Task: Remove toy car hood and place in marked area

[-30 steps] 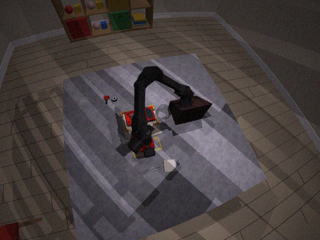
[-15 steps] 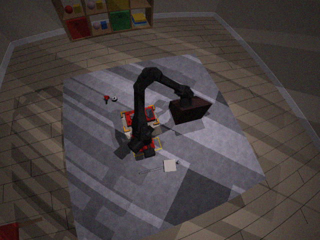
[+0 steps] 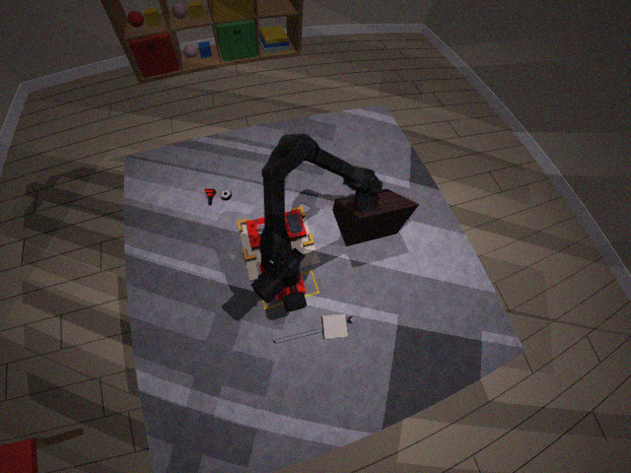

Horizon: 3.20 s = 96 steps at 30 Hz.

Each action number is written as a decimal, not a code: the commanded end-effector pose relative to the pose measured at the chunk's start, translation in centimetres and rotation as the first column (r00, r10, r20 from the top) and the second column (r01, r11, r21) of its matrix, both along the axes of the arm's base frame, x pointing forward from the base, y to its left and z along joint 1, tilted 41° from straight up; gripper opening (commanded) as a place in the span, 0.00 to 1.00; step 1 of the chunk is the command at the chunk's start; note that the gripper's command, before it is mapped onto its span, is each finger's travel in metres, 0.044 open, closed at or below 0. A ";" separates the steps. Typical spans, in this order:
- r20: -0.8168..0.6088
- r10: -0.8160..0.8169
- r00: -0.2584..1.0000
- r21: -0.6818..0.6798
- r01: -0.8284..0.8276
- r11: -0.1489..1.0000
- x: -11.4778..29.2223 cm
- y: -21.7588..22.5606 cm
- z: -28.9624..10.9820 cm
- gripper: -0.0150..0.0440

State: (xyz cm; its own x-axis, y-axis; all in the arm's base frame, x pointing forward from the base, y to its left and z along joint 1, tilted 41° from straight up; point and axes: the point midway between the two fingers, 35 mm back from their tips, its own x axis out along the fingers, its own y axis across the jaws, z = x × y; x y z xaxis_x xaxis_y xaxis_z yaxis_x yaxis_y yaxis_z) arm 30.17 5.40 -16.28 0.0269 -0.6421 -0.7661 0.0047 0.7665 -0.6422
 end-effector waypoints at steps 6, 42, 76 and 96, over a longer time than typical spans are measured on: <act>-0.001 0.007 1.000 -0.003 -0.007 1.000 0.0 -0.3 -0.3 0.25; -0.001 0.007 1.000 -0.004 -0.007 1.000 0.0 -1.5 -1.6 0.25; 0.000 0.001 1.000 -0.002 -0.001 1.000 0.0 -1.3 -1.5 1.00; 0.003 0.004 1.000 -0.002 -0.004 1.000 -0.2 2.8 3.3 1.00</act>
